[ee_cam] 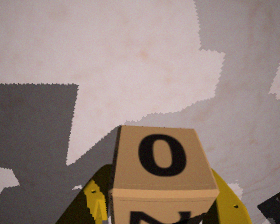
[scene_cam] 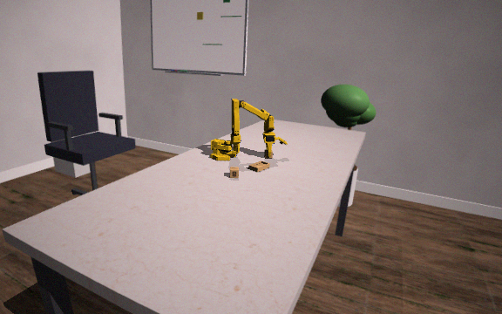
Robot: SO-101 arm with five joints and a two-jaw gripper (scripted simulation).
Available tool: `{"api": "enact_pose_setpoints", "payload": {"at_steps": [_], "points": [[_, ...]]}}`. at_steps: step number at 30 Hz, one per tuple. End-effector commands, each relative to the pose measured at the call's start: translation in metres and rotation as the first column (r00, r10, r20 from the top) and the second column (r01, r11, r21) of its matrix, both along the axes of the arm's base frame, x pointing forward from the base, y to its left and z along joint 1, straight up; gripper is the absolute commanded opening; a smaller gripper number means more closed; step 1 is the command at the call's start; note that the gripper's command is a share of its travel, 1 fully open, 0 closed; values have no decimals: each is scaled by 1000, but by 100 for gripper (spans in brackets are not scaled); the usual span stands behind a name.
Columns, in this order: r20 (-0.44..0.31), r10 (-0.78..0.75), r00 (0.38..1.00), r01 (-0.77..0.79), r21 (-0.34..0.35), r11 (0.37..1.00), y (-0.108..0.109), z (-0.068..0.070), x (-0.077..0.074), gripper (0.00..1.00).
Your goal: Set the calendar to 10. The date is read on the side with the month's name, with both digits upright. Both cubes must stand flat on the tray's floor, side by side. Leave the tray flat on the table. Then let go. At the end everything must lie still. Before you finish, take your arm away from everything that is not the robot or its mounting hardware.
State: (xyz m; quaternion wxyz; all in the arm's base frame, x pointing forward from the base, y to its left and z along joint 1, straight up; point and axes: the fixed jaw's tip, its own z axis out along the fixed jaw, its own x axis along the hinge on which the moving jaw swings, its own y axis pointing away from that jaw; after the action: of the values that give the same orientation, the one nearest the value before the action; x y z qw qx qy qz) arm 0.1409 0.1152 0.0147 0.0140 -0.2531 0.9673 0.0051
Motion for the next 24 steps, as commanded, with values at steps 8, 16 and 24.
{"api": "enact_pose_setpoints", "payload": {"at_steps": [8, 16, 24], "points": [[13, -19, 1000, 18, 12, 1000, 0, 2, 2, 15], [13, -19, 1000, 18, 12, 1000, 0, 2, 2, 18], [13, -19, 1000, 18, 12, 1000, 0, 2, 2, 21]]}}
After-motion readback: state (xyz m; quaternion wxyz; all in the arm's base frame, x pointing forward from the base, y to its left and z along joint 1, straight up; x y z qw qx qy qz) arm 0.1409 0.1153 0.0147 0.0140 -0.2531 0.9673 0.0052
